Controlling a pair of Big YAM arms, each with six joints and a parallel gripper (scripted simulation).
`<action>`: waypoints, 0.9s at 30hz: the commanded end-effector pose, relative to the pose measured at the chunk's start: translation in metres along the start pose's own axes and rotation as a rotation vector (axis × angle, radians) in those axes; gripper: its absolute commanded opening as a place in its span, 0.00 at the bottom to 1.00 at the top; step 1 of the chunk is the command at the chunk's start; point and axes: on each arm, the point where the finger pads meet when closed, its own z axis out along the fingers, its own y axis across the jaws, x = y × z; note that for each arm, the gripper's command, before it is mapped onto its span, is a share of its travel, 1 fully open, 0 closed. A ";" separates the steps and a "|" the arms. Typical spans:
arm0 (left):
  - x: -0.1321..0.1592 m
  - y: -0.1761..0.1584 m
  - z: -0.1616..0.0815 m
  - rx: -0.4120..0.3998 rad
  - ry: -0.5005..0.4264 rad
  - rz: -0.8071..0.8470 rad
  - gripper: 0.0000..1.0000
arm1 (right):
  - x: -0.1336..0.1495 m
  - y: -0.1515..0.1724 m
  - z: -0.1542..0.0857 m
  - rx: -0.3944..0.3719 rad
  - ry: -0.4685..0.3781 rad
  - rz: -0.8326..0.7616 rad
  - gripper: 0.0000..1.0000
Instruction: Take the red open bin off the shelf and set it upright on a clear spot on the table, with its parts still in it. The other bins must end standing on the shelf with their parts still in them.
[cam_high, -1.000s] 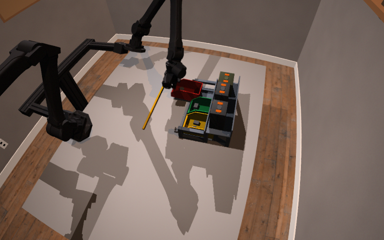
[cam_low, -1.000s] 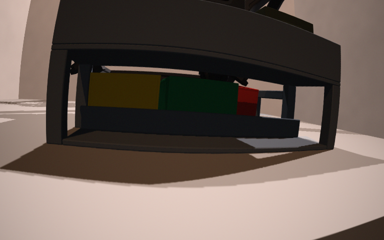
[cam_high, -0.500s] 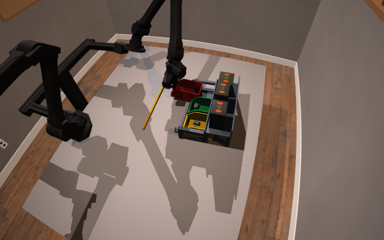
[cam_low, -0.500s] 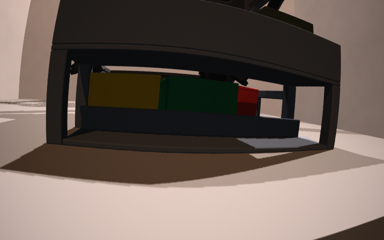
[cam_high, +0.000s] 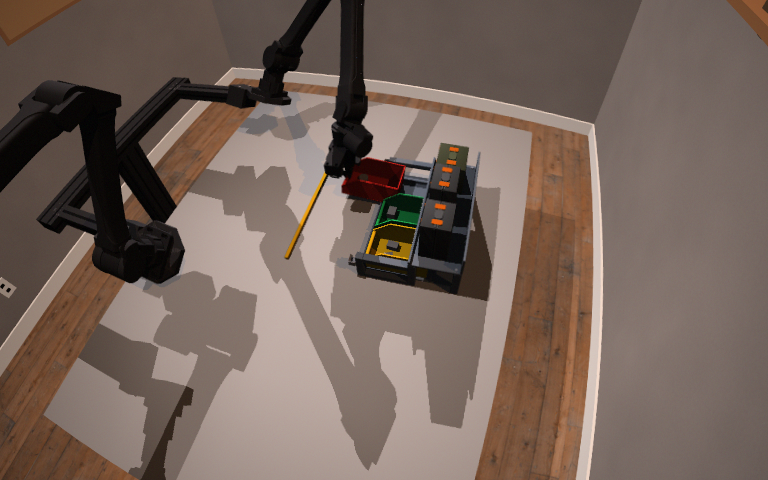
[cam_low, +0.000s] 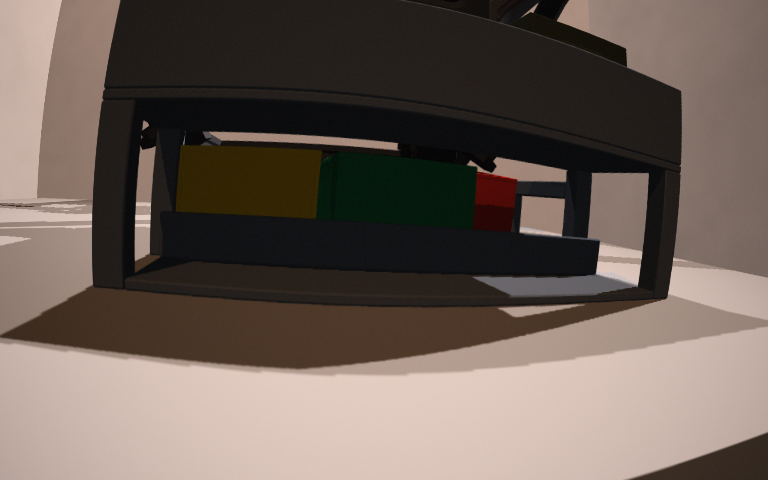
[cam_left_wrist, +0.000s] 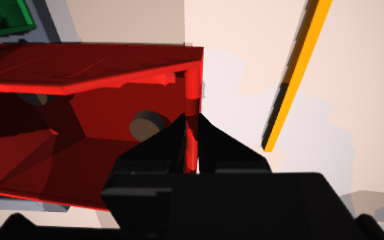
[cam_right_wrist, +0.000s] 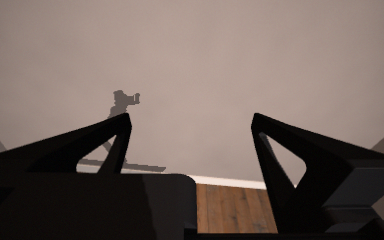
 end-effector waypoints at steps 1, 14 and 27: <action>0.003 0.004 0.003 0.003 0.001 -0.027 0.00 | -0.017 -0.004 -0.009 0.011 -0.048 0.000 1.00; 0.004 0.004 0.004 0.006 0.002 -0.027 0.00 | -0.017 -0.004 -0.009 0.011 -0.048 0.000 1.00; 0.005 0.004 0.005 0.008 0.004 -0.024 0.00 | -0.017 -0.004 -0.009 0.011 -0.048 0.000 1.00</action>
